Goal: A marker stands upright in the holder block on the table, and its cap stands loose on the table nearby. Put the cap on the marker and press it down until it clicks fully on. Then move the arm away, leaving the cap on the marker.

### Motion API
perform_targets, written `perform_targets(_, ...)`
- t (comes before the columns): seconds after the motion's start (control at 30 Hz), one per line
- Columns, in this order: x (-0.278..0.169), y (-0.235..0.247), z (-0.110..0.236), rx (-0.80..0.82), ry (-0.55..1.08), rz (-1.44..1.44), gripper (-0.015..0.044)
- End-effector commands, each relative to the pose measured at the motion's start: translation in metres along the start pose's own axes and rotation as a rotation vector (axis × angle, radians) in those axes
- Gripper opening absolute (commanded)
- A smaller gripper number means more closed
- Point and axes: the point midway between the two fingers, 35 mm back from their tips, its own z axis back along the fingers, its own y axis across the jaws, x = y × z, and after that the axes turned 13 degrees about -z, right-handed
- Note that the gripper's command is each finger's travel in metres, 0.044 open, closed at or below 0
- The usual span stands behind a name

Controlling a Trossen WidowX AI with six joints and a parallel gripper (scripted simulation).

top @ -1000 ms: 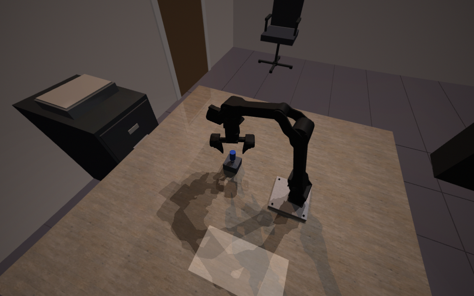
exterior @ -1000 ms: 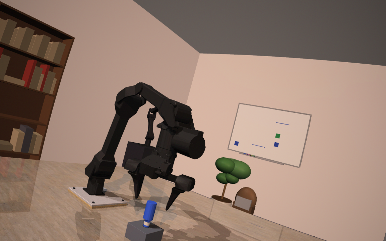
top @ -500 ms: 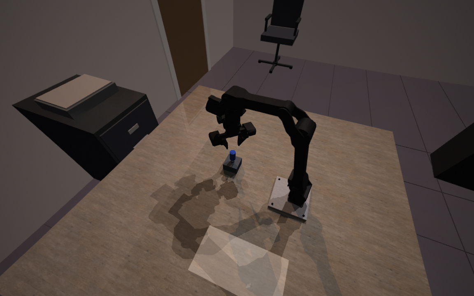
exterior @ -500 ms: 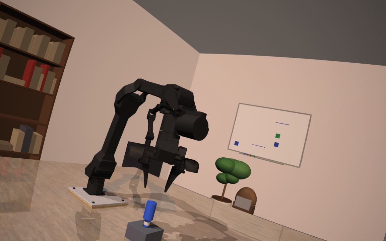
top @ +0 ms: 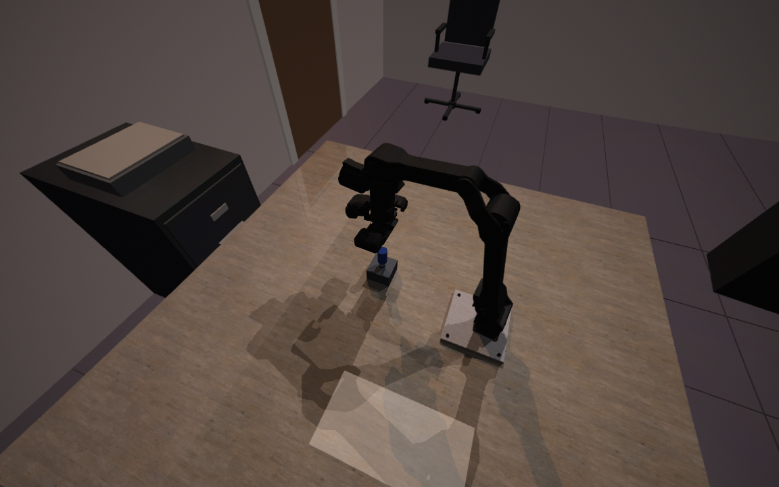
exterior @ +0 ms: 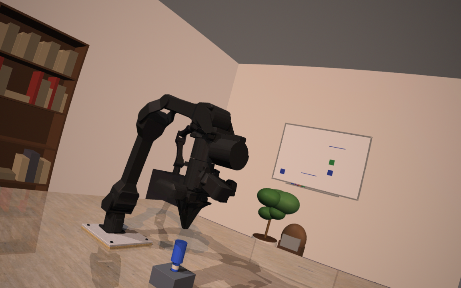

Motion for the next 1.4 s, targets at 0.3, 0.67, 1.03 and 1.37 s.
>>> perform_targets(0.3,0.0,0.0,-0.006,0.001,-0.002,0.055,0.0)
perform_targets(0.67,0.0,0.0,-0.022,0.001,-0.002,0.055,0.0)
perform_targets(1.03,0.0,0.0,-0.038,0.001,-0.002,0.055,0.0)
perform_targets(1.37,0.001,0.0,-0.036,0.001,-0.007,0.049,0.0)
